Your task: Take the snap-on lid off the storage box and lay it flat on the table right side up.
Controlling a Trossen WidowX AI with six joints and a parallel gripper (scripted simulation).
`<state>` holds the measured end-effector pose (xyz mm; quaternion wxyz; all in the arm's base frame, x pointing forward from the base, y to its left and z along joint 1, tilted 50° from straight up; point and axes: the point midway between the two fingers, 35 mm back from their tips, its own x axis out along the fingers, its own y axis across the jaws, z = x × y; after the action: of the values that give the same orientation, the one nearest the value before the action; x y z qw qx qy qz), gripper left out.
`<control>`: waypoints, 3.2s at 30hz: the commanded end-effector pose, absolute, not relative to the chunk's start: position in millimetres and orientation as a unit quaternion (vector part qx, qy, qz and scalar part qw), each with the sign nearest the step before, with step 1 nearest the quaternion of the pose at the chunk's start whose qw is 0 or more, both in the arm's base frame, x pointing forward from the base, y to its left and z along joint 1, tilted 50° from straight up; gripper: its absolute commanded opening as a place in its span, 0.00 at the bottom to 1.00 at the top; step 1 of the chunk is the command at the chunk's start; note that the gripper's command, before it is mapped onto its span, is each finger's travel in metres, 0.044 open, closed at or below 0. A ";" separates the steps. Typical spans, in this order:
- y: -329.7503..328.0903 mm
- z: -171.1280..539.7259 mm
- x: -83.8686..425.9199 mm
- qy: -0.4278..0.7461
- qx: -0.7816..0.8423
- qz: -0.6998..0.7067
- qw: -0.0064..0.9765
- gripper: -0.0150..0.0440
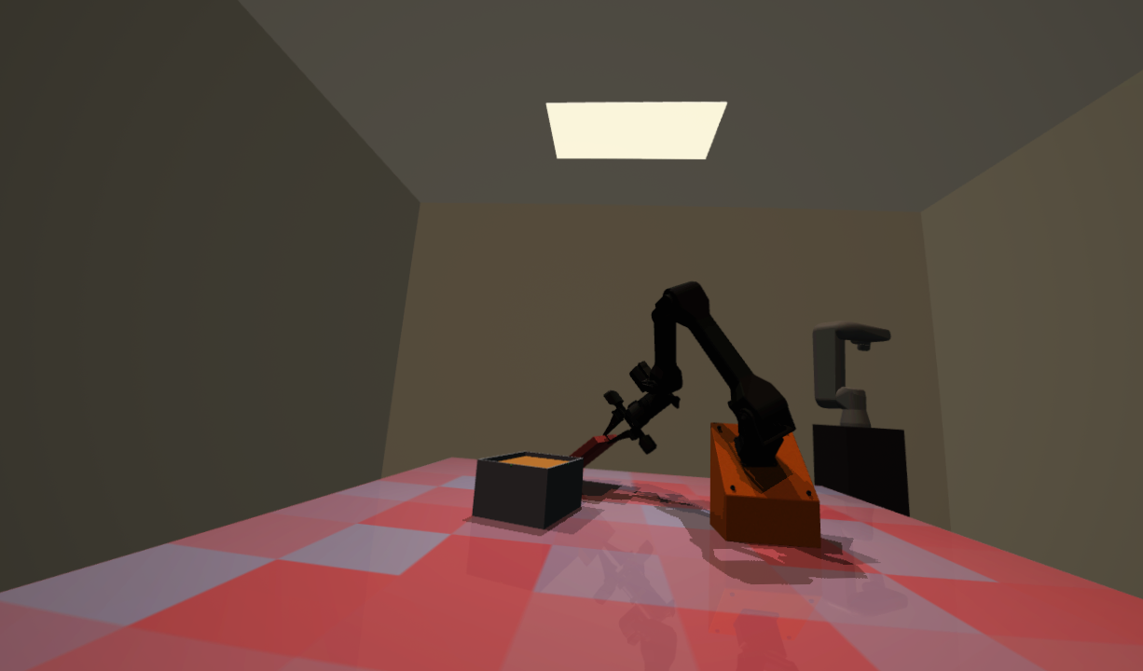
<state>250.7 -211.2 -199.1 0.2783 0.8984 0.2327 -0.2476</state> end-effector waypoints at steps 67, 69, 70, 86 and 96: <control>-169.4 -236.1 255.2 0.230 0.899 -0.248 0.278 0.25; -168.2 -237.1 255.3 0.230 0.899 -0.247 0.278 0.25; -167.6 -237.6 255.4 0.230 0.899 -0.247 0.278 0.25; -157.7 -246.0 256.4 0.230 0.899 -0.247 0.277 0.25; -160.3 -245.4 258.2 0.226 0.900 -0.244 0.282 0.30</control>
<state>258.0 -159.5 -245.9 0.2834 0.9002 0.2245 -0.2429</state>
